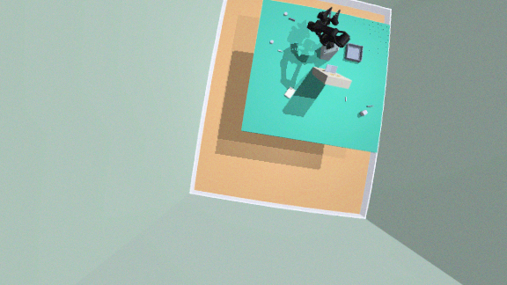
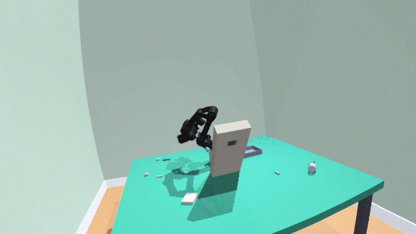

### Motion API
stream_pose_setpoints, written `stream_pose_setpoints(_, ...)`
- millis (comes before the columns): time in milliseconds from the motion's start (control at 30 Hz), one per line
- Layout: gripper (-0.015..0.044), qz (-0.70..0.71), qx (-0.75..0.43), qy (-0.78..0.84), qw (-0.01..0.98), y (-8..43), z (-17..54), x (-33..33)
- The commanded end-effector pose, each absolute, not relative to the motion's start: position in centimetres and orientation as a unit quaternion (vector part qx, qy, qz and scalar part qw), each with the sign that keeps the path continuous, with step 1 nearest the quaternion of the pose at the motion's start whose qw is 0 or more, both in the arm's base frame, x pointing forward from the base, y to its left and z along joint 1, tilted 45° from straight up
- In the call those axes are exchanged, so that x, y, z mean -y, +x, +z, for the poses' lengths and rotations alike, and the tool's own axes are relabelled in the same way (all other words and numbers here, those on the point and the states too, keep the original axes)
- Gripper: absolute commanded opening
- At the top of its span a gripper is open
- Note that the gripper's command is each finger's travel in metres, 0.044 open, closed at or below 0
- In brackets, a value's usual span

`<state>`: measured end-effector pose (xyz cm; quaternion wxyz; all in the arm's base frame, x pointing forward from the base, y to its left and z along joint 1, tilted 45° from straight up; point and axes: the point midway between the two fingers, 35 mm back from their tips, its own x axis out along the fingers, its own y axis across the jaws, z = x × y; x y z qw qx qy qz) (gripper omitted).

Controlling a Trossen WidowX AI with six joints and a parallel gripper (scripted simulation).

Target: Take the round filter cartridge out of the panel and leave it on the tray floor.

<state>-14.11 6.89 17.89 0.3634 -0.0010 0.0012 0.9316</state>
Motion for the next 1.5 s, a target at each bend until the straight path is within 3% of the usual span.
stream_pose_setpoints(0,0.0374,0.933,-0.003,-0.001,0.359,-14.2,17.9,-6.7)
stream_pose_setpoints(367,0.0099,0.989,-0.098,-0.053,0.1,-16.2,18.3,3.8)
stream_pose_setpoints(833,0.0099,0.946,-0.18,-0.17,-0.21,-9.1,18.6,16.1)
stream_pose_setpoints(1167,0.0099,0.848,-0.198,-0.265,-0.415,2.2,19.2,20.4)
stream_pose_setpoints(1467,0.0099,0.718,-0.174,-0.358,-0.571,14.1,19.5,18.2)
